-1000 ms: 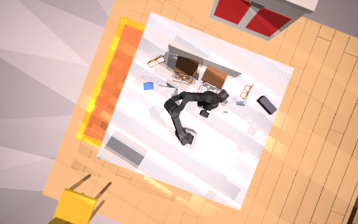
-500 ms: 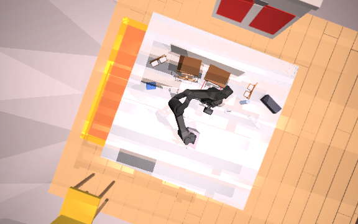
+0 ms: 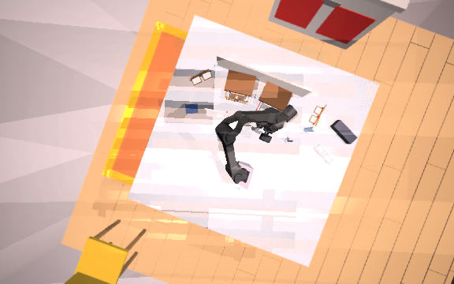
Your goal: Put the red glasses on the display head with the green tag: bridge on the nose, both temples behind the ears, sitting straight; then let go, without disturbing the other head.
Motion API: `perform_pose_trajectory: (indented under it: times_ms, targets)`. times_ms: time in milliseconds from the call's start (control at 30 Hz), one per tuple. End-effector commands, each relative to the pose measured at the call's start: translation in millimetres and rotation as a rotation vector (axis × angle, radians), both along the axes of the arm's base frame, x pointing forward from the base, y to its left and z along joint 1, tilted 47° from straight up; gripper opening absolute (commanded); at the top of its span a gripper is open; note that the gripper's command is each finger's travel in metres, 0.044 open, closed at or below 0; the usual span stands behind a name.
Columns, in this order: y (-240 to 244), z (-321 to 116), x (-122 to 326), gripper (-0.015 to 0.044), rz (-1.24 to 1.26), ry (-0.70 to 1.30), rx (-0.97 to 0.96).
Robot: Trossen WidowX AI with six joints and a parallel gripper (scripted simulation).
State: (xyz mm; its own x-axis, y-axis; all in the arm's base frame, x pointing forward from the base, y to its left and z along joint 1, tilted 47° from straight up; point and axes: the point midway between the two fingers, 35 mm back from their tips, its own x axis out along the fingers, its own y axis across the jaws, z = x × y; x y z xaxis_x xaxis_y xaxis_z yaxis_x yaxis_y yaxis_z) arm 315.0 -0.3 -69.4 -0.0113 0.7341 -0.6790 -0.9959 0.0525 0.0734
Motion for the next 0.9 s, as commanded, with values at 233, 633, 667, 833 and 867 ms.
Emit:
perform_pose_trajectory:
  times_ms: [233,633,667,833,867]
  targets:
    - [-1,-2,16,0.0000,-0.004,0.000,0.003]
    - [-1,-3,29,0.0000,-0.007,-0.004,0.002]
    - [-1,-3,30,0.0000,-0.008,-0.004,0.002]
    - [-1,-3,36,0.0000,-0.008,-0.005,0.002]
    - [-2,-4,37,0.0000,-0.008,-0.005,0.002]
